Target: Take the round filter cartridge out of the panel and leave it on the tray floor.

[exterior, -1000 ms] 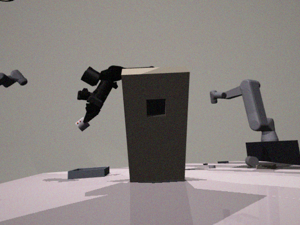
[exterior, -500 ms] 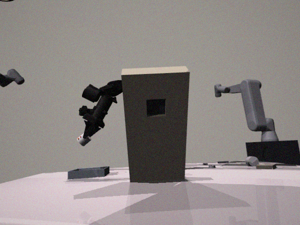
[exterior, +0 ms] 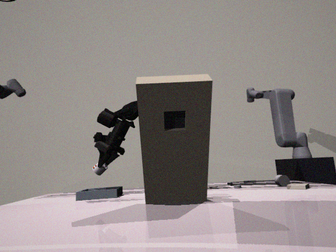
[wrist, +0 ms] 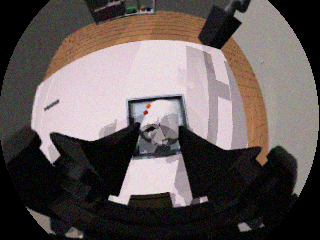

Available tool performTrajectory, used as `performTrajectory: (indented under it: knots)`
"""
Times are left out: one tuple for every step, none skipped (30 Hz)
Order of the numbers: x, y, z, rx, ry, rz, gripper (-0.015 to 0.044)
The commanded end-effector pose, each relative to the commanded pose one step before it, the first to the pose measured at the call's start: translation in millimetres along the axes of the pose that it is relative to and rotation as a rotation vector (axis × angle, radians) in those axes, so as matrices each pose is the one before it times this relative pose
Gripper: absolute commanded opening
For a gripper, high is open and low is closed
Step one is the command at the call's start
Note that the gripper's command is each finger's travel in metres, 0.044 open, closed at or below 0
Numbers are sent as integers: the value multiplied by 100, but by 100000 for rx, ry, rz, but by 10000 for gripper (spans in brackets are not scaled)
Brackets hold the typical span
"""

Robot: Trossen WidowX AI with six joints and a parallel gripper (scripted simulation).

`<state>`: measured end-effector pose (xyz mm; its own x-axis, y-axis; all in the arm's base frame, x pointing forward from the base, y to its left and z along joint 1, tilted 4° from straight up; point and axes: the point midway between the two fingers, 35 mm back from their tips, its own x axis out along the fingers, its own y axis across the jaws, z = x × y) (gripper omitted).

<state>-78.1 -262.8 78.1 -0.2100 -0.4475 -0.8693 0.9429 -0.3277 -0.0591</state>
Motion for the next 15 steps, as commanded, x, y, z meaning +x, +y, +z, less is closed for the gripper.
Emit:
performTrajectory:
  knots:
    - [1349,-162,-558,417,-51,-446,0]
    - [483,6,-219,-1,-1,-3,0]
    - [471,4,-231,-2,0,-3,0]
    - [461,2,-244,-2,2,-3,0]
    - [450,1,-256,-2,3,-3,0]
    - [437,-1,-267,-2,5,-3,0]
    - [426,-3,-278,-2,7,-3,0]
    - [414,-4,-289,-2,8,-3,0]
    - [400,-6,-299,-3,10,-3,0]
    - [388,-7,-309,-3,11,-3,0]
    - [374,-8,-318,-3,13,-3,0]
    - [290,-8,-261,-2,11,-3,0]
    - [170,-5,-159,-1,7,-2,0]
    - [56,-2,-53,0,2,-1,0]
    - [0,0,0,0,0,0,0]
